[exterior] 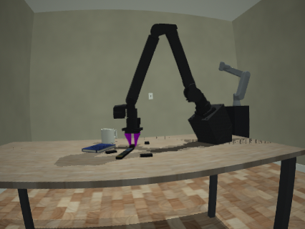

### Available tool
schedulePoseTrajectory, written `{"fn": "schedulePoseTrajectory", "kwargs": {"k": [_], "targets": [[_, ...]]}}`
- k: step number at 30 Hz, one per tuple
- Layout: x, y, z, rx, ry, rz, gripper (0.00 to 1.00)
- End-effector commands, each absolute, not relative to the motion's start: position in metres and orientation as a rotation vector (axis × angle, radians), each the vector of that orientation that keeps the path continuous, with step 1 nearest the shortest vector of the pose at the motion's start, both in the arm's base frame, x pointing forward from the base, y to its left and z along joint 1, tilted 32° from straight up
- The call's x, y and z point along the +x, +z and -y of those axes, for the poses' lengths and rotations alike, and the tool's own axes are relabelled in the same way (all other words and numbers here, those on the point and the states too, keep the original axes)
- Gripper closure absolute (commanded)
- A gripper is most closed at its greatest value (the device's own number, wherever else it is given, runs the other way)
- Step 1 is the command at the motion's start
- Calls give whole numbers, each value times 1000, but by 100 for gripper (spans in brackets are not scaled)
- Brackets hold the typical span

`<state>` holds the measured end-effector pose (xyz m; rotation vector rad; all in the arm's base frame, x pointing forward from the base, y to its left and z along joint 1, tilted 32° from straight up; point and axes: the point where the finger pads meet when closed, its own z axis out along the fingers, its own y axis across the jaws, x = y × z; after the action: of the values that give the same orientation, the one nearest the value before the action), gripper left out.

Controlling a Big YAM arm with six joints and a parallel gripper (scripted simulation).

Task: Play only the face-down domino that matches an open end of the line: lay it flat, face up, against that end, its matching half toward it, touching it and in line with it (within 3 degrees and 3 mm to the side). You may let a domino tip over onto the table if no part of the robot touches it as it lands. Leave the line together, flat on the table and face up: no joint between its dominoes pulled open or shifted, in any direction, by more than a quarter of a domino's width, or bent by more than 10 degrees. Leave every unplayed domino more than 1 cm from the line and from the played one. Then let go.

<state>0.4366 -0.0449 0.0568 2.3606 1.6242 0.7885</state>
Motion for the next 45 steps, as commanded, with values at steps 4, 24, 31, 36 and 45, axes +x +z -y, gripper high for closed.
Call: {"fn": "schedulePoseTrajectory", "kwargs": {"k": [4, 24, 31, 36, 45], "targets": [[437, 56, 43, 2364, 789, -1616, 80], [436, 54, 42, 2367, 784, -1622, 80], [439, 57, 39, 2358, 790, -1623, 80], [442, 54, 30, 2359, 787, -1624, 80], [443, 53, 26, 2360, 785, -1625, 80]]}}
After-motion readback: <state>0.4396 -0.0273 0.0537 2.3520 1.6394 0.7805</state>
